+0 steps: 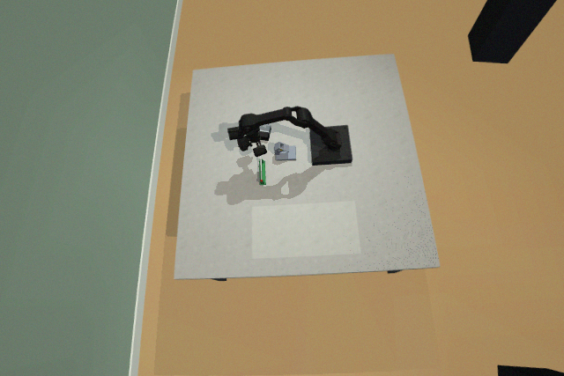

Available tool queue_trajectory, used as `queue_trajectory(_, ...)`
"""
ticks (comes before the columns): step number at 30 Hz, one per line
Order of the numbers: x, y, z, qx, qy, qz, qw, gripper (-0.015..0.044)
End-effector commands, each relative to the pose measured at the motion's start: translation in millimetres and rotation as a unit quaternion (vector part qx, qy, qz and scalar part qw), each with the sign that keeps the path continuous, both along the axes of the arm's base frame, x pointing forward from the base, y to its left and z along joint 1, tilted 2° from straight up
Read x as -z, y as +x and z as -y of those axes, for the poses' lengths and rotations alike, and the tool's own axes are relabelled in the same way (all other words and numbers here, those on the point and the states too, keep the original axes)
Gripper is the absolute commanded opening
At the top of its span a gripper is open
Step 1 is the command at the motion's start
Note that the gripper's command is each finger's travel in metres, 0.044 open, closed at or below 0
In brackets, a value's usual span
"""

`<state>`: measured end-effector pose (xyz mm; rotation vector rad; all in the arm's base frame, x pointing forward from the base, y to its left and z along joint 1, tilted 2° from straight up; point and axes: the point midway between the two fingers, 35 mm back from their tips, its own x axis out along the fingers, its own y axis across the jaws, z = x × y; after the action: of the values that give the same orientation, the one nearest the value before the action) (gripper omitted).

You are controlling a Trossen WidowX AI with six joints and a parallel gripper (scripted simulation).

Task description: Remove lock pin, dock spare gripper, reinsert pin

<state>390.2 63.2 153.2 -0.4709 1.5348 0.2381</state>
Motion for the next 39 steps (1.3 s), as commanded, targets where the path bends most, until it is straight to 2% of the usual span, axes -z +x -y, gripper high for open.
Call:
queue_trajectory(1, 6, 4, 61, 0.439, -0.061, 0.109, 0.890, 0.0440)
queue_trajectory(8, 8, 3, 89, 0.620, -0.076, 0.176, 0.761, 0.0440)
queue_trajectory(19, 9, -1, 131, 0.823, -0.072, 0.282, 0.488, 0.0440)
queue_trajectory(39, 15, 0, 133, 0.827, -0.071, 0.284, 0.479, 0.0440)
